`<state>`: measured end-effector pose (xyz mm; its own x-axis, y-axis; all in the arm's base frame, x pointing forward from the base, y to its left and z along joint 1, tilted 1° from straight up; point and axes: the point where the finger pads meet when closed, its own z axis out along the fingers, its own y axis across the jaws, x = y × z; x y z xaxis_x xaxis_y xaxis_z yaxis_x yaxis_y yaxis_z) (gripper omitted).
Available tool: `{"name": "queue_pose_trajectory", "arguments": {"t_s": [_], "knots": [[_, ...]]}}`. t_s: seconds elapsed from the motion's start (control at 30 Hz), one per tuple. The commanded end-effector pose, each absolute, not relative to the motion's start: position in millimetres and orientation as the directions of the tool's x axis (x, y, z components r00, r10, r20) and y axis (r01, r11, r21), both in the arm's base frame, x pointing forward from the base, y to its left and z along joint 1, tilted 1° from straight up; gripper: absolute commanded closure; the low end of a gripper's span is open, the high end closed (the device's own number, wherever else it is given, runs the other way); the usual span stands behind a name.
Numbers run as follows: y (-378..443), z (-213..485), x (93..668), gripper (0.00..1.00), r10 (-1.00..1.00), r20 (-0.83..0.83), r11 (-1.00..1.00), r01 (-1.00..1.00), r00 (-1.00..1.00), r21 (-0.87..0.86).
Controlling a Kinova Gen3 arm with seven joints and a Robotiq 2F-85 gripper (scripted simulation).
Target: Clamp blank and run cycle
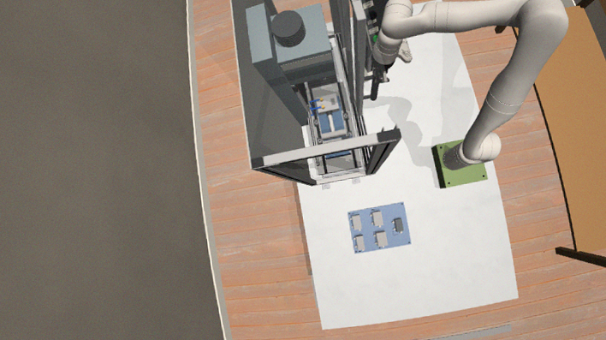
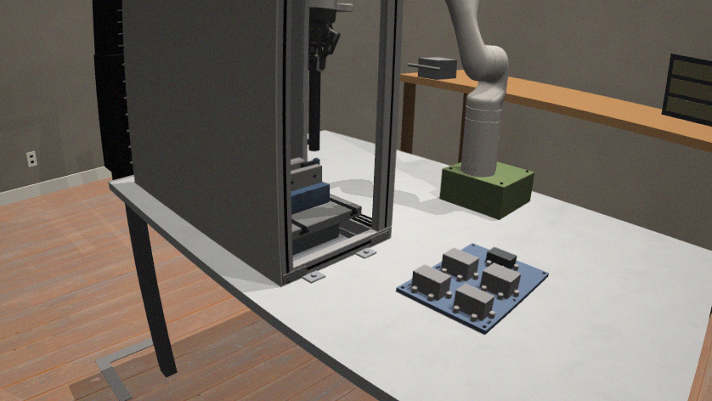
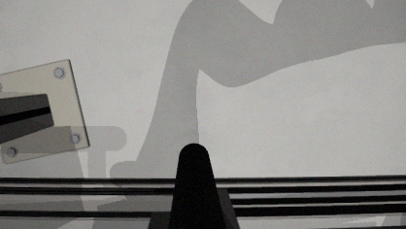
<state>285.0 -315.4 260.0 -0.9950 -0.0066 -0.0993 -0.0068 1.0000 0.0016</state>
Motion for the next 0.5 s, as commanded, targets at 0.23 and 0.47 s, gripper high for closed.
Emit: {"name": "queue_pose_trajectory", "arguments": {"t_s": [0.23,0.47], "knots": [[-322.5,261.1,284.9,0.61,-0.014,-0.099,1.0,-0.013,-0.995,-0.012],[-319.0,260.8,285.1,0.61,-0.01,-0.1,1.0,-0.009,-0.995,-0.005]]}}
